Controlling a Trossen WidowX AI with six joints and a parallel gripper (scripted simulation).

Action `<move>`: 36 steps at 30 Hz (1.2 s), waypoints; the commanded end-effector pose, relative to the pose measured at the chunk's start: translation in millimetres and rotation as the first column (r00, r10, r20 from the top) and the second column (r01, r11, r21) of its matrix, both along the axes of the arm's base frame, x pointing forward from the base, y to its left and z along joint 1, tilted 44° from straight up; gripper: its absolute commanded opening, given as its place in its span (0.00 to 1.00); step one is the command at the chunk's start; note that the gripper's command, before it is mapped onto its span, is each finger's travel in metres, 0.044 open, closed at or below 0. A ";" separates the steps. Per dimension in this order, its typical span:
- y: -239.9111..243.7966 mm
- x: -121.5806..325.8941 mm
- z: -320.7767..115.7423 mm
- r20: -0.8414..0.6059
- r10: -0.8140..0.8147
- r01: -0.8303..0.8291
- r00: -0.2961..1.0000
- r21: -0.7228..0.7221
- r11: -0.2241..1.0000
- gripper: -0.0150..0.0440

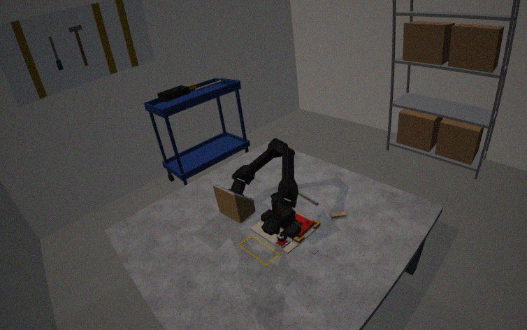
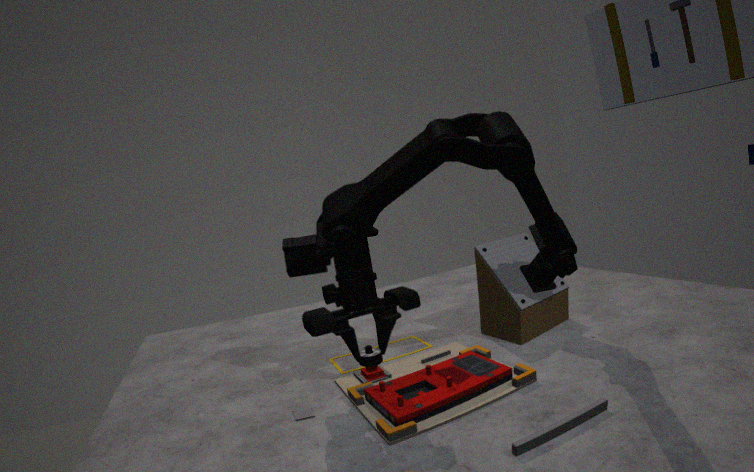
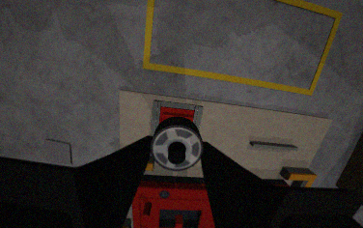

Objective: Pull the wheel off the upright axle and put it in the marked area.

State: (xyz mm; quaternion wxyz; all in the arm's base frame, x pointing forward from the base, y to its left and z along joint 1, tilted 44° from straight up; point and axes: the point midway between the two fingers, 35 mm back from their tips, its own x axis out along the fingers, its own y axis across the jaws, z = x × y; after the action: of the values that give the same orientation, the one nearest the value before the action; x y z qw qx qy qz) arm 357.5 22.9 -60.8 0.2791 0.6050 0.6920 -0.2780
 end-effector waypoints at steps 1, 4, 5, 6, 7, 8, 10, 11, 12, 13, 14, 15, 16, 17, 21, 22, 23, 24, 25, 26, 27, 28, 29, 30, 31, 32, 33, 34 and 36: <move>-10.5 0.2 7.8 -0.002 -0.021 0.021 1.000 -0.002 1.000 0.25; -11.2 0.3 8.5 -0.002 -0.021 0.021 1.000 -0.002 1.000 0.25; -11.4 0.3 8.7 -0.002 -0.021 0.021 1.000 -0.002 1.000 0.25; -11.6 0.4 8.9 -0.002 -0.022 0.022 1.000 -0.002 1.000 0.25; -11.9 0.4 9.2 -0.002 -0.022 0.022 1.000 -0.002 1.000 0.25; -12.1 0.4 9.4 -0.002 -0.022 0.022 1.000 -0.002 1.000 0.25; -12.6 0.5 9.9 -0.002 -0.022 0.022 1.000 -0.002 1.000 0.25; -12.8 0.5 10.1 -0.002 -0.022 0.022 1.000 -0.002 1.000 0.25; -13.0 0.5 10.4 -0.002 -0.022 0.022 1.000 -0.002 1.000 0.25; -13.3 0.6 10.6 -0.002 -0.022 0.022 1.000 -0.002 1.000 0.25; -13.5 0.6 10.8 -0.002 -0.023 0.023 1.000 -0.002 1.000 0.25; -13.7 0.6 11.1 -0.002 -0.023 0.023 1.000 -0.002 1.000 0.25; -13.9 0.6 11.3 -0.002 -0.023 0.023 1.000 -0.002 1.000 0.25; -14.2 0.7 11.6 -0.002 -0.023 0.023 1.000 -0.002 1.000 0.25; -15.1 0.8 12.5 -0.002 -0.023 0.023 1.000 -0.002 1.000 0.25; -15.3 0.8 12.8 -0.002 -0.023 0.023 1.000 -0.002 1.000 0.25; -15.6 0.8 13.0 -0.002 -0.024 0.024 1.000 -0.002 1.000 0.25; -15.8 0.8 13.2 -0.002 -0.024 0.024 1.000 -0.002 1.000 0.25; -16.0 0.8 13.5 -0.002 -0.024 0.024 1.000 -0.002 1.000 0.25; -16.3 0.9 13.7 -0.002 -0.024 0.024 1.000 -0.002 1.000 0.25; -16.5 0.9 13.9 -0.002 -0.024 0.024 1.000 -0.002 1.000 0.25; -16.7 0.9 14.2 -0.001 -0.024 0.024 1.000 -0.002 1.000 0.25; -16.9 0.9 14.4 -0.001 -0.024 0.024 1.000 -0.002 1.000 0.25; -17.2 0.9 14.7 -0.001 -0.024 0.024 1.000 -0.002 1.000 0.25; -17.4 1.0 14.9 -0.001 -0.025 0.025 1.000 -0.002 1.000 0.25; -17.6 1.0 15.1 -0.001 -0.025 0.025 1.000 -0.002 1.000 0.25; -17.9 1.0 15.4 -0.001 -0.025 0.025 1.000 -0.002 1.000 0.25; -18.1 1.0 15.6 -0.001 -0.025 0.025 1.000 -0.002 1.000 0.25; -18.6 1.1 16.1 -0.001 -0.025 0.025 1.000 -0.002 1.000 0.25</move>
State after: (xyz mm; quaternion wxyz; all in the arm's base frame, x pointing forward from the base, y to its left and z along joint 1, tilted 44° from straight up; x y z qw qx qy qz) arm 357.6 10.1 -49.1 0.2732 0.6104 0.6882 -0.2813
